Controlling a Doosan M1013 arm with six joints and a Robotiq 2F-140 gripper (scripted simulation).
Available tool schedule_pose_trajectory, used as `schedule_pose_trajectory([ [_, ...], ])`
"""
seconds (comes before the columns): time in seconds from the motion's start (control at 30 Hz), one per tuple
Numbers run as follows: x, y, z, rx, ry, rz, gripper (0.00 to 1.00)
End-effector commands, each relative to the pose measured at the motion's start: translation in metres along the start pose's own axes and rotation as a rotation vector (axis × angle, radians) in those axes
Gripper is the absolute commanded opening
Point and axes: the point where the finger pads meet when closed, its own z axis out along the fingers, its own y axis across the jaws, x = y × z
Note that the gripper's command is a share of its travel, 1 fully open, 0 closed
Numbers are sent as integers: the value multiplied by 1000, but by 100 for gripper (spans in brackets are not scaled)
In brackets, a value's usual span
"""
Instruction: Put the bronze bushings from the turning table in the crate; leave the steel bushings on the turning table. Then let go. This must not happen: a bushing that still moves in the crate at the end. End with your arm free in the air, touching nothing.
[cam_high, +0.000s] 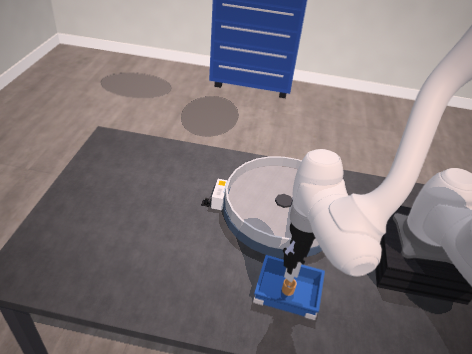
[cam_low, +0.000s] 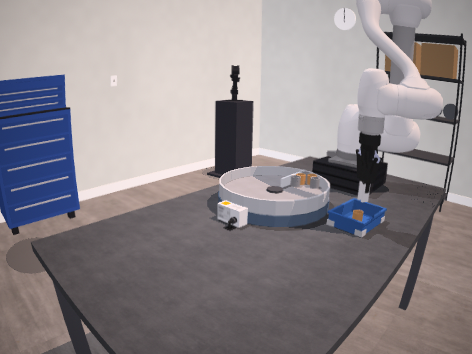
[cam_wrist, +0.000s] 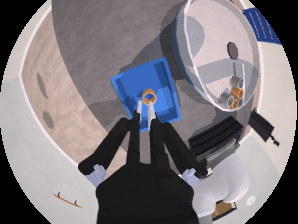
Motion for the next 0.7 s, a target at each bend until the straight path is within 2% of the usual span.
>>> schedule_pose_trajectory([
  [0.0,0,-1,-17,1,-1,4,10],
  [0.27,0,-1,-28,1,-1,4,10],
  [0.67,0,-1,-29,1,-1,4,10],
])
